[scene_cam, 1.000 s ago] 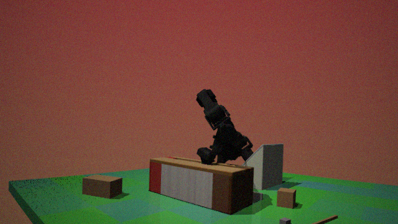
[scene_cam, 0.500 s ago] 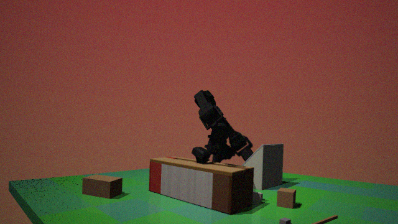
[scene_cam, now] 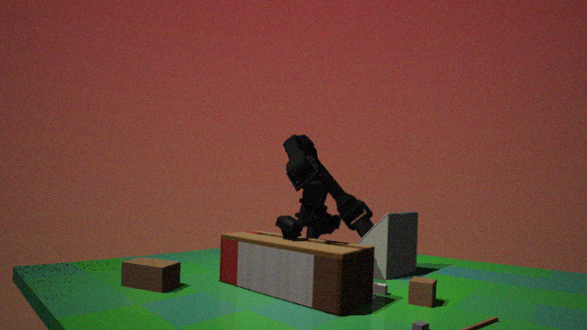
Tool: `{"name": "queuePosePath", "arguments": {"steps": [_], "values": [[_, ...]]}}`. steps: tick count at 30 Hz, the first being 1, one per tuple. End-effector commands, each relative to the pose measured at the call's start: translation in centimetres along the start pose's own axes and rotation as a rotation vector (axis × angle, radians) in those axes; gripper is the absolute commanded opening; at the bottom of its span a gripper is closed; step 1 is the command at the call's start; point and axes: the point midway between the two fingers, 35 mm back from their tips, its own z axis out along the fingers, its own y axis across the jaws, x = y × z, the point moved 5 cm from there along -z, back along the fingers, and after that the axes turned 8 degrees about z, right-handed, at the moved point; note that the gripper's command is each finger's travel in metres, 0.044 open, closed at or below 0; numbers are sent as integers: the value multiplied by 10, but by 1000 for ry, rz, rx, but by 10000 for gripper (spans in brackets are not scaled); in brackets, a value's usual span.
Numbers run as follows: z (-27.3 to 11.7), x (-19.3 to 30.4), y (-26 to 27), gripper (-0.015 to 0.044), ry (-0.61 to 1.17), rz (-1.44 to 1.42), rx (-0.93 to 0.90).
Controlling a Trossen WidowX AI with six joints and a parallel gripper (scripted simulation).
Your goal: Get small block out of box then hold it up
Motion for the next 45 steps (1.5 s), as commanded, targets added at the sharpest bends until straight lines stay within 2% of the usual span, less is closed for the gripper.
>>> {"name": "queuePosePath", "arguments": {"steps": [1, 45], "values": [[4, 7, 0, 400, 7, -6, -1], [25, 70, -10, 400, 10, -6, -1]]}}
